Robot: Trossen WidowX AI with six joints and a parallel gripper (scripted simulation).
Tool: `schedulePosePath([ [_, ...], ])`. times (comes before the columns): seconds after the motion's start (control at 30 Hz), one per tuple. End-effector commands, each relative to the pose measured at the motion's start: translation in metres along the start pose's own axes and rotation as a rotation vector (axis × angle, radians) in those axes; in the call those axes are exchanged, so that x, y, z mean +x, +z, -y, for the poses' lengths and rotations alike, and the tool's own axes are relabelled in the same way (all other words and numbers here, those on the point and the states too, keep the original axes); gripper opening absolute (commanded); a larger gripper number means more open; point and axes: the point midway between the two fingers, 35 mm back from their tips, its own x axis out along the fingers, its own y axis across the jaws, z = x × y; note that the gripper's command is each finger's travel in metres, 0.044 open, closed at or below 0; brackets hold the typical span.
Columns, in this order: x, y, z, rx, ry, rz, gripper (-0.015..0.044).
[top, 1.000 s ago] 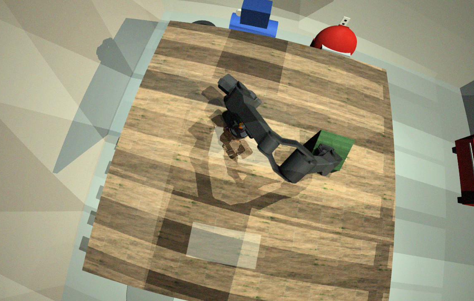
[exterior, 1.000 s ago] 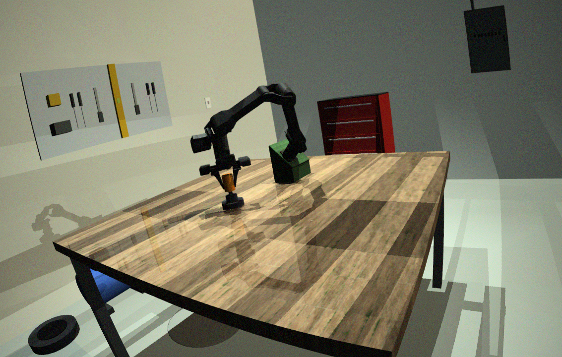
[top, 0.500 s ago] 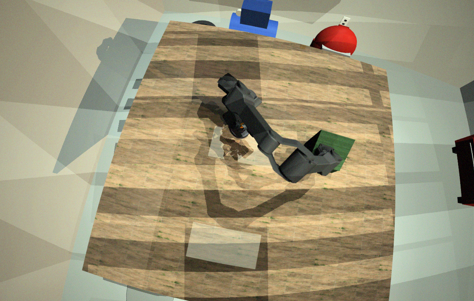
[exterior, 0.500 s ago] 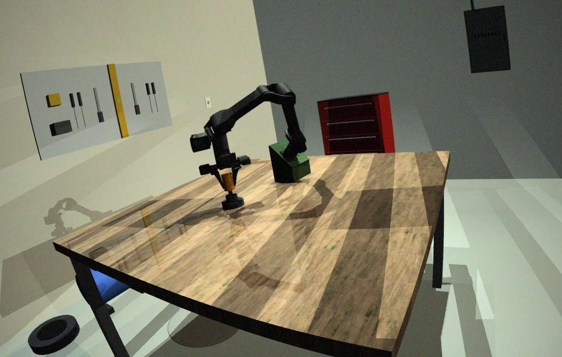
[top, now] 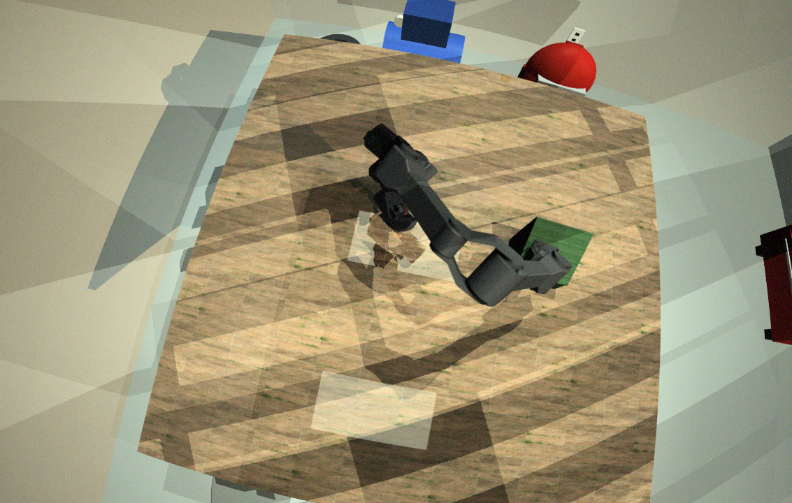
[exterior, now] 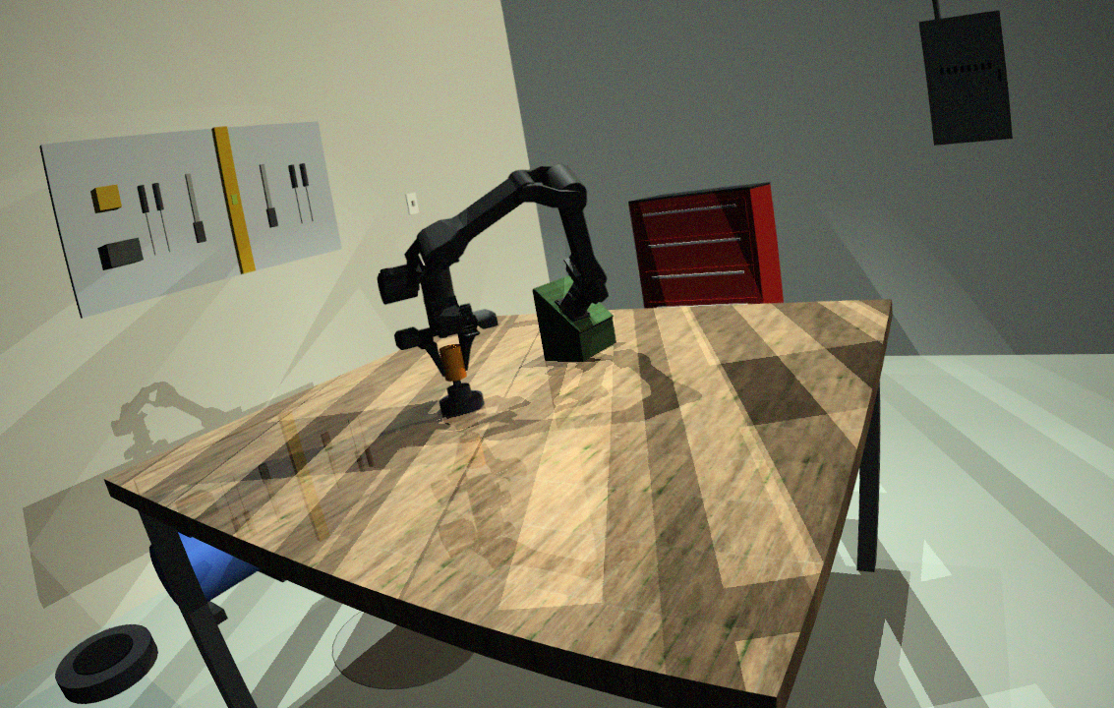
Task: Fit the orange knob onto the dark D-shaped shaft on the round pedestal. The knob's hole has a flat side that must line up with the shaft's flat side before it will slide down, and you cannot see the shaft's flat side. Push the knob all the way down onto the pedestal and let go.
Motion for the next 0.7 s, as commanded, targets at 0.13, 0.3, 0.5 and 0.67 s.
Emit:
schedulePosePath([
  [0.13, 0.0006, 0.0007, 0.0003, -0.017, -0.001, 0.005, 0.0],
  [0.3, 0.0009, 0.0007, 0.0003, -0.017, -0.001, 0.005, 0.0],
  [0.5, 0.0009, 0.0007, 0.0003, -0.017, -0.001, 0.005, 0.0],
  [0.67, 0.0014, 0.0007, 0.0003, 0.053, -0.001, 0.005, 0.0],
])
